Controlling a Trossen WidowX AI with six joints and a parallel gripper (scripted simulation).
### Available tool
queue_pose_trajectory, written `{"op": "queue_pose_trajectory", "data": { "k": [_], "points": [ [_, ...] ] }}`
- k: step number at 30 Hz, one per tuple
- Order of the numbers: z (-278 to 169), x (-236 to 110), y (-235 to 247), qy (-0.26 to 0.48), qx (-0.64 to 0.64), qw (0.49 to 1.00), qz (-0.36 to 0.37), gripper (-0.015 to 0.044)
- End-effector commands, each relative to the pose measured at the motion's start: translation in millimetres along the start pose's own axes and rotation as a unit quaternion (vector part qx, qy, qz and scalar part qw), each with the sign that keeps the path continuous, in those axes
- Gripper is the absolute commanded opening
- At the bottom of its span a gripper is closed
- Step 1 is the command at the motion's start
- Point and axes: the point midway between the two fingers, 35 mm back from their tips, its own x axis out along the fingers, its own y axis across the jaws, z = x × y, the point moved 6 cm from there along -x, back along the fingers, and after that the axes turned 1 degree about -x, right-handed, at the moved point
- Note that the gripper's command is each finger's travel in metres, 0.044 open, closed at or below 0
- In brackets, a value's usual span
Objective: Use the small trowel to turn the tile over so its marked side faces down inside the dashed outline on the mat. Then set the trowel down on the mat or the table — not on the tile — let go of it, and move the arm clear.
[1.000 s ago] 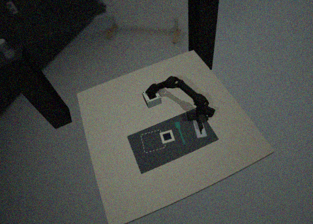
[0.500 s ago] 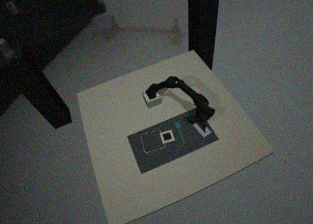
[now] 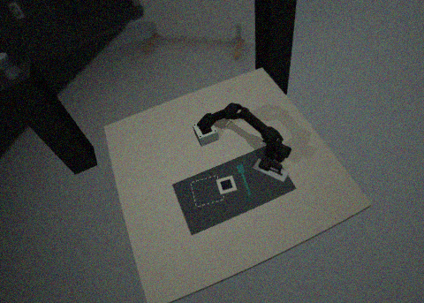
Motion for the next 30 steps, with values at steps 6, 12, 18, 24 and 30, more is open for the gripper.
{"op": "queue_pose_trajectory", "data": {
  "k": [6, 12, 18, 24, 30],
  "points": [
    [0.1, 0.6, 0.2, 0.000, -0.108, 0.994, 0.000, 0.0130],
    [0.1, 0.6, 0.2, 0.000, -0.108, 0.994, 0.000, 0.0156],
    [0.1, 0.6, 0.2, 0.000, -0.108, 0.994, 0.000, 0.0270],
    [0.1, 0.6, 0.2, 0.000, -0.108, 0.994, 0.000, 0.0270],
    [0.1, 0.6, 0.2, 0.000, -0.108, 0.994, 0.000, 0.0270]
  ]
}}
